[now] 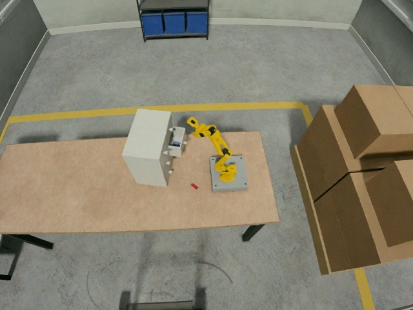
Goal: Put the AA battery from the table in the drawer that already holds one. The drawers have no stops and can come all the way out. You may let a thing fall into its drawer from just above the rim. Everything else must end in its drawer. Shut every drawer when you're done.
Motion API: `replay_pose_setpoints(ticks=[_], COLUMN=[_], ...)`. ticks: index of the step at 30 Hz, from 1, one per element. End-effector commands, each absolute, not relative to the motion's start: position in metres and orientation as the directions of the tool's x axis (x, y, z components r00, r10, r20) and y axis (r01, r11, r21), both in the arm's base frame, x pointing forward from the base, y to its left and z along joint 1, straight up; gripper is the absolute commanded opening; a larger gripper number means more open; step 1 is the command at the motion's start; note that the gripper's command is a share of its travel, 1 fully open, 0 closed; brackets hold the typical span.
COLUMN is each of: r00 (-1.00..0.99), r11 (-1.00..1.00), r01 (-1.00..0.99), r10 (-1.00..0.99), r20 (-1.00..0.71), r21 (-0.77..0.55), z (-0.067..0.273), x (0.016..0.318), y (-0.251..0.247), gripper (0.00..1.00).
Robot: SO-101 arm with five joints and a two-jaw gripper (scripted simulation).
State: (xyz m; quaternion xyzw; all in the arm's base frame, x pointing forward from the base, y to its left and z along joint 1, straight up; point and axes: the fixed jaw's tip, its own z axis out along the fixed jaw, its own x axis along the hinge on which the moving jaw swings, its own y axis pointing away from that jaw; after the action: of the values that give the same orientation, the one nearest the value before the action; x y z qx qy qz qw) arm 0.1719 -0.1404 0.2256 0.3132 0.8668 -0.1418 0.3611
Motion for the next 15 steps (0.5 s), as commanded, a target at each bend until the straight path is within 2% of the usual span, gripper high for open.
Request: replay_pose_setpoints(ticks=[1,15], r00=[-0.551,-0.599], r11=[0.767,0.769], r01=[0.641,0.639], r10=[0.443,0.481], r20=[-0.707,-0.64], r21=[-0.018,-0.02], z=[0.217,0.177], x=[0.168,0.152], y=[-0.135,-0.122], gripper=[0.21,0.21])
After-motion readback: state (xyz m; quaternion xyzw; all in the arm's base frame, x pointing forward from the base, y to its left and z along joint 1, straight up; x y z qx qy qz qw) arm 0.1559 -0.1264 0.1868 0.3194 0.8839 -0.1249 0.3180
